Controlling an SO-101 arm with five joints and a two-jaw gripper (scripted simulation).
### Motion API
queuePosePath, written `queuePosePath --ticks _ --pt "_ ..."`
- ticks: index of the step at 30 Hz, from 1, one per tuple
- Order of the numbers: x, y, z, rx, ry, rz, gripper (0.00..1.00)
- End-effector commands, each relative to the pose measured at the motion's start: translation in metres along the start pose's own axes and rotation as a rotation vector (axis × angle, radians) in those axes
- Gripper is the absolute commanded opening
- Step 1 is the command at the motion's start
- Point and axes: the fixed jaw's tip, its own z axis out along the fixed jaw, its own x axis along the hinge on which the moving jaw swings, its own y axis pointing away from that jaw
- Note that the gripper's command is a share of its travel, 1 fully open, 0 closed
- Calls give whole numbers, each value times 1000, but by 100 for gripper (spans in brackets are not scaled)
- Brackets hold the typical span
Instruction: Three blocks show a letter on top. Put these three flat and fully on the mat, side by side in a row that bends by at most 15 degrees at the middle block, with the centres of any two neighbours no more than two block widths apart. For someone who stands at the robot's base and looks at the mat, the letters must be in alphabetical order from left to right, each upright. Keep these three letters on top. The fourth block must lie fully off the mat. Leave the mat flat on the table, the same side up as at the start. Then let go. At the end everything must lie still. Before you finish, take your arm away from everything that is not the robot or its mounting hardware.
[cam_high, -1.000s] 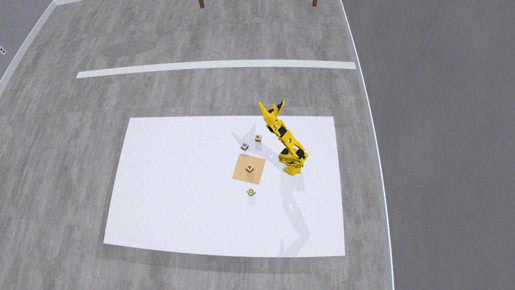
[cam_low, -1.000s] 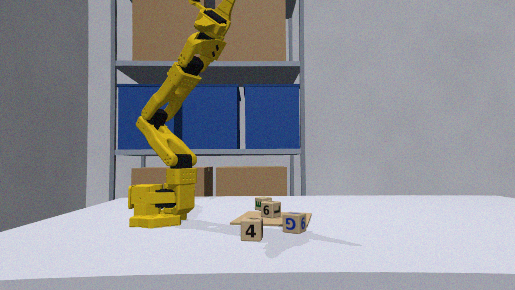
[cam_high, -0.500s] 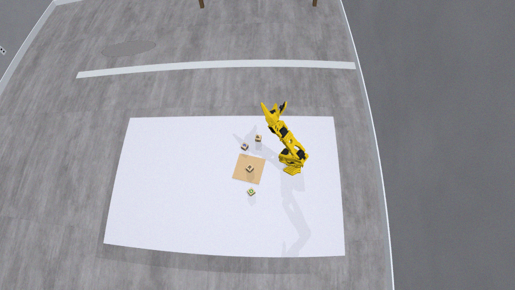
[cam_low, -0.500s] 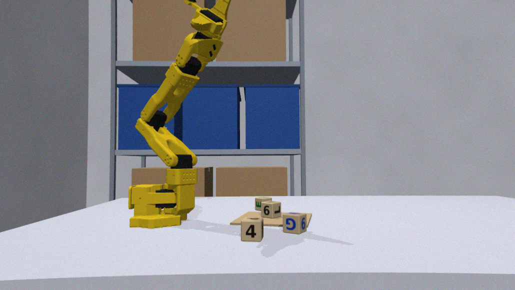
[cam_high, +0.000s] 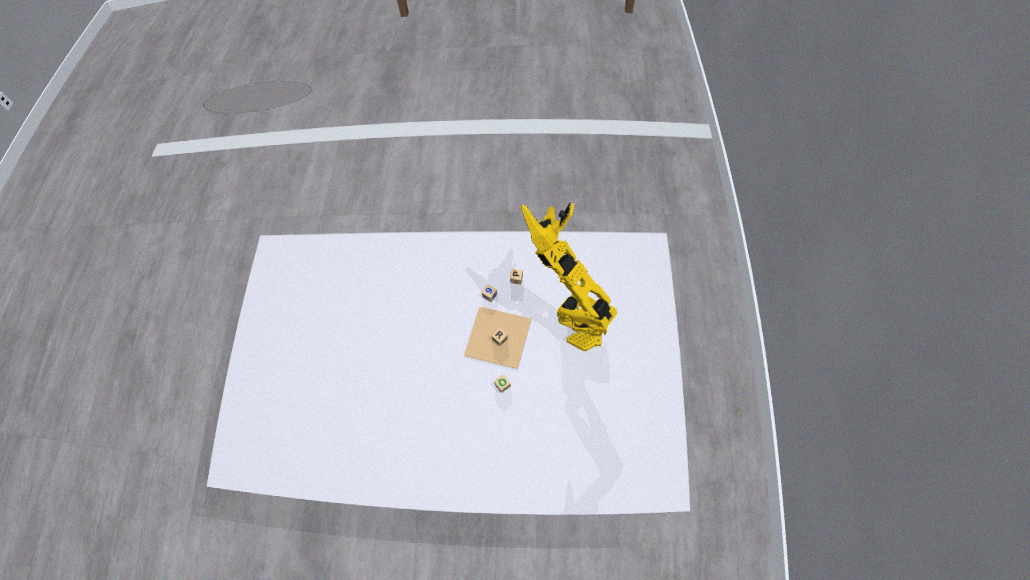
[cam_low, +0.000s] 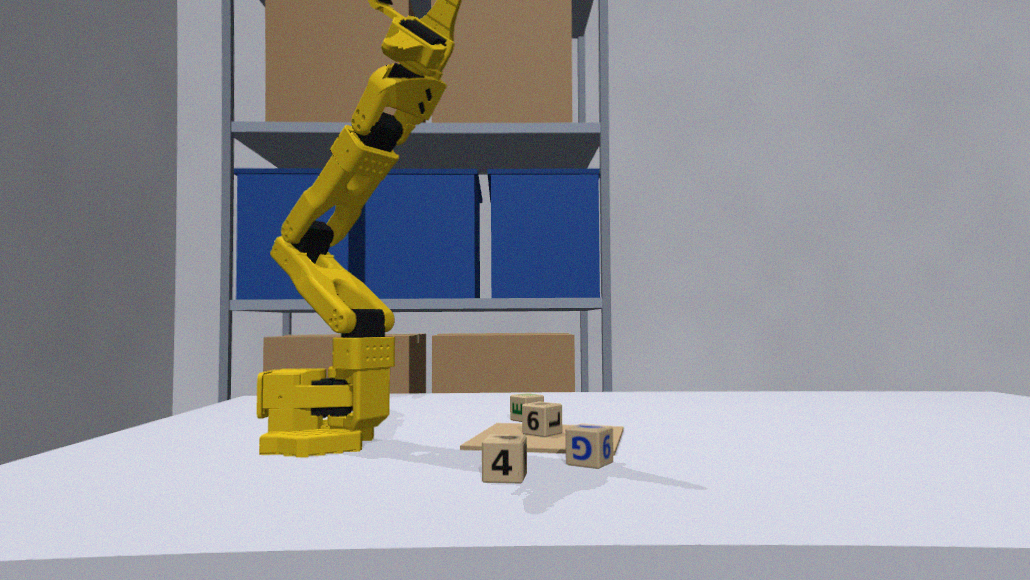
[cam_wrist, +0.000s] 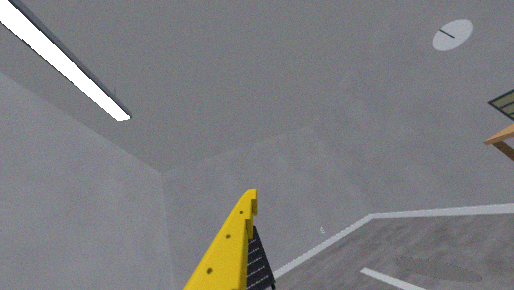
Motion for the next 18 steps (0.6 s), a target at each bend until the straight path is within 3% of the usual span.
queuePosePath --ticks 1,12,18 --pt "-20 14 0 -49 -70 1 100" --pt "-18 13 0 -46 -64 0 100" --pt "-6 8 1 -15 2 -8 100"
